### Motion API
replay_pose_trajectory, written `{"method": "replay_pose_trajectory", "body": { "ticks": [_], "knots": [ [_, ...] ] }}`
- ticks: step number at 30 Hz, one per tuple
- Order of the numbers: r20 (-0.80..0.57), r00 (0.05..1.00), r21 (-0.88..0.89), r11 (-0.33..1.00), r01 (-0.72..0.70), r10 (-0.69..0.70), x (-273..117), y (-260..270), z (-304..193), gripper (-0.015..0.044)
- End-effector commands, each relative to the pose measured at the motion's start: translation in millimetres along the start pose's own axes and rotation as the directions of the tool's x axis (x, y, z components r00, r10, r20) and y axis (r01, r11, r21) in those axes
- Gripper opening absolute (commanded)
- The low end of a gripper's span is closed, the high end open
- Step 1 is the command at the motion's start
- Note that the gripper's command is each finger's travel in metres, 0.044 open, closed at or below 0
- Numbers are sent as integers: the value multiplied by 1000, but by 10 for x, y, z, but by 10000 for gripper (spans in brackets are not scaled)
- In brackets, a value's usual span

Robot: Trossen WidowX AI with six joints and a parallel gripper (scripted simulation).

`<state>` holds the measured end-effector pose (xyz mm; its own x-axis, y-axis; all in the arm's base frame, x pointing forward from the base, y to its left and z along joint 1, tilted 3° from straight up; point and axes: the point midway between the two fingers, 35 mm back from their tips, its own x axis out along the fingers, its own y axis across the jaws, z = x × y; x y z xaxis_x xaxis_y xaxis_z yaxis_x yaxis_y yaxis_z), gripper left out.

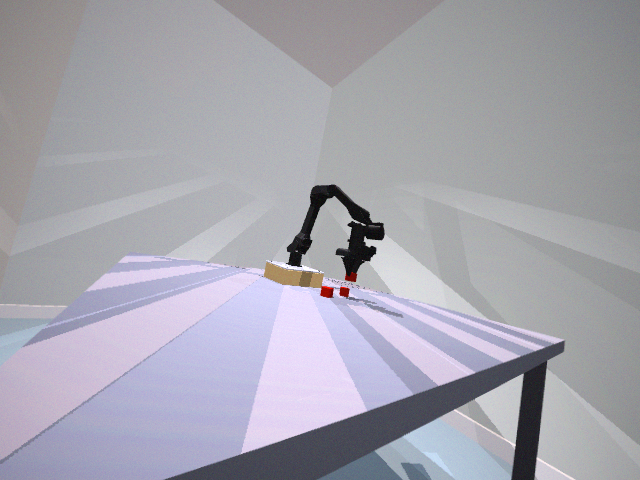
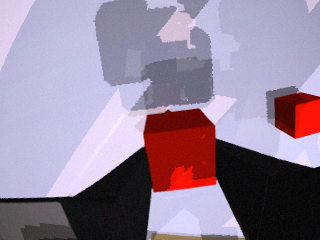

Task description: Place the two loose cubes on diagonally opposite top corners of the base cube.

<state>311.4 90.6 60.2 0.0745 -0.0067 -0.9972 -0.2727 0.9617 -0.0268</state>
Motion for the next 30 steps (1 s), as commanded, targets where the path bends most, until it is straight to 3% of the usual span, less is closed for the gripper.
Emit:
{"method": "replay_pose_trajectory", "body": {
  "ticks": [1,30],
  "knots": [
    [-3,1000,22,1000,5,-5,21,13,-12,105],
    [-4,1000,26,1000,5,-5,290,21,-20,105]
  ]
}}
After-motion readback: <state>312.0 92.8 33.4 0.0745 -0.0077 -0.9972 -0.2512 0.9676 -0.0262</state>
